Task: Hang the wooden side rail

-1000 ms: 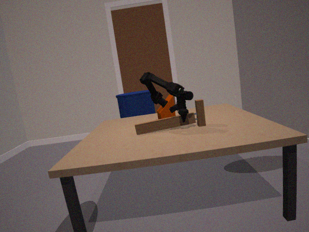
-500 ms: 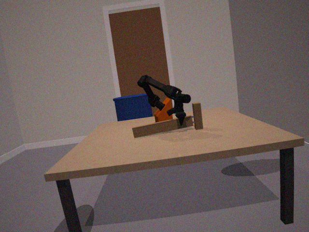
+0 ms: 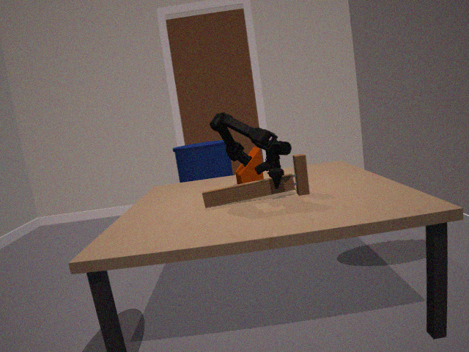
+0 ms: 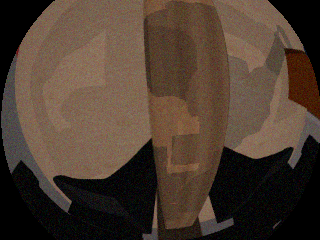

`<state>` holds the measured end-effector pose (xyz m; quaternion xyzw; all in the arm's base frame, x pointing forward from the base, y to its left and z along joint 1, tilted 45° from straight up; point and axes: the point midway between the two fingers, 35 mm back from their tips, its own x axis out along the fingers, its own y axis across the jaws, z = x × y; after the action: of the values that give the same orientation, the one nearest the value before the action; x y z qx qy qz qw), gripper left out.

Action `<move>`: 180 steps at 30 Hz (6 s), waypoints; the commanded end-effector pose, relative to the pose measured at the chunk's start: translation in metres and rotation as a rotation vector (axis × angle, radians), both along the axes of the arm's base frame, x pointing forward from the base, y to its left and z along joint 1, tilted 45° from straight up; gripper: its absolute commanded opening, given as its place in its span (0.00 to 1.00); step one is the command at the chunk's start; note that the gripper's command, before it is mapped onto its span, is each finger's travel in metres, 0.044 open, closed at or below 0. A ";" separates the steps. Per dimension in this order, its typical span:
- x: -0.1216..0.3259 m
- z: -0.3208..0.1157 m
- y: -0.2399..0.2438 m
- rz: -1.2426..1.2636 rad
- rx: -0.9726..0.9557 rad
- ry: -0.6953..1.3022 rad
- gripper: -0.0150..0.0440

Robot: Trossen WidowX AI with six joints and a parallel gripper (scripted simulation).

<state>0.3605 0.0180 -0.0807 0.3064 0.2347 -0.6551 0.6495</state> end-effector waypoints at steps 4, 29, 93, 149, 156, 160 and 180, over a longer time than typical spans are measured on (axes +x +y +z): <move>0.000 0.000 0.007 0.013 0.004 -0.003 0.25; 0.001 -0.001 0.009 0.013 0.005 -0.003 0.25; 0.001 -0.006 0.014 0.013 0.005 -0.003 0.25; 0.001 -0.011 0.011 0.013 0.005 -0.003 0.25; 0.001 -0.012 0.010 0.013 0.005 -0.003 0.25; 0.001 -0.013 0.010 0.013 0.005 -0.003 0.25; 0.002 -0.015 0.007 0.013 0.004 -0.003 0.25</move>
<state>0.3619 0.0217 -0.0945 0.3059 0.2324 -0.6536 0.6521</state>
